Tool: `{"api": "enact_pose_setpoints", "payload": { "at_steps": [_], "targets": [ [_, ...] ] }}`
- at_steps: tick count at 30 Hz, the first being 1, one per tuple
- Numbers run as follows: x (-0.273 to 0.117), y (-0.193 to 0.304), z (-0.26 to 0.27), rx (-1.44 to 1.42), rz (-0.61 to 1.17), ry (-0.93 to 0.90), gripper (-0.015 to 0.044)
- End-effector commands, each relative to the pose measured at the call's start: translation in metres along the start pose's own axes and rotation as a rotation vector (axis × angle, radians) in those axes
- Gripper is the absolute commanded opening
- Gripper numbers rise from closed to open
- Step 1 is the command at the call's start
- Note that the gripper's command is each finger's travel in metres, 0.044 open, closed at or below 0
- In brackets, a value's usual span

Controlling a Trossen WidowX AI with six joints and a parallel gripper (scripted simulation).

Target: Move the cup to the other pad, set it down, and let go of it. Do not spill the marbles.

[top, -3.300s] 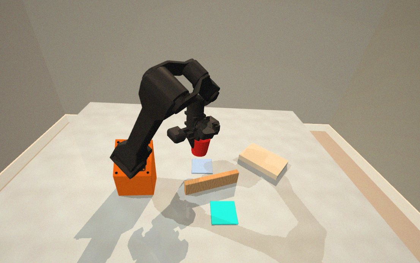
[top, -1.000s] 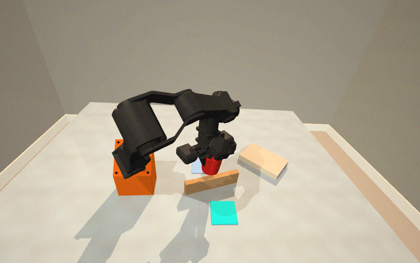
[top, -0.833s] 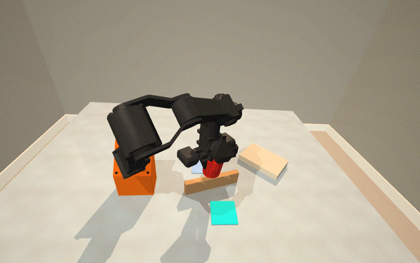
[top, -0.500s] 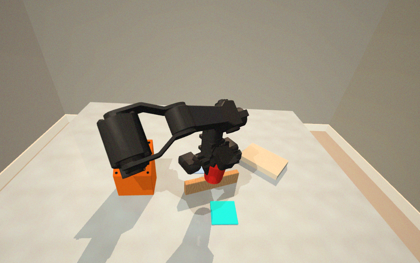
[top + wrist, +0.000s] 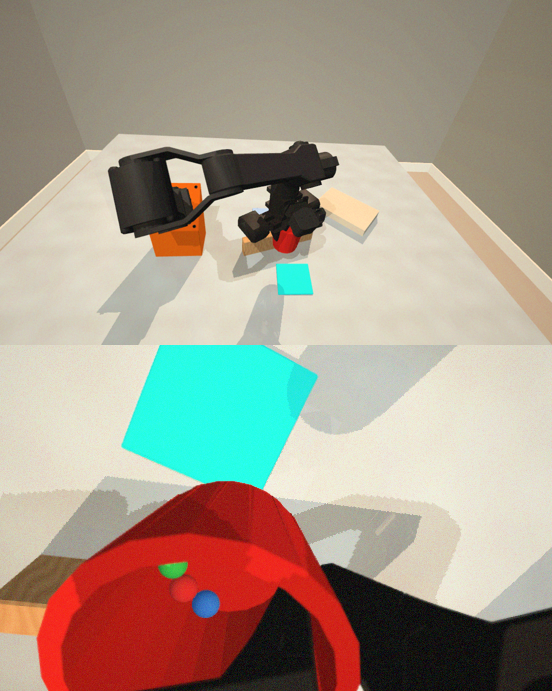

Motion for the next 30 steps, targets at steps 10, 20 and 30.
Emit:
{"api": "enact_pose_setpoints", "payload": {
  "at_steps": [10,20,30],
  "targets": [
    [-0.008,-0.039,-0.001,0.009,-0.007,-0.018,0.0000],
    [-0.008,-0.051,-0.002,0.009,-0.008,-0.017,0.0000],
    [0.005,-0.051,-0.001,0.009,-0.007,-0.018,0.0000]
  ]
}}
Point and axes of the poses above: the point midway between the two fingers, 35 mm back from their tips, its own x axis out along the fingers, its own z axis across the jaws, y = z × x, the point moved 1 cm from there along -x, back along the fingers, and after that the axes turned 9 degrees about x, right-handed, at the moved point
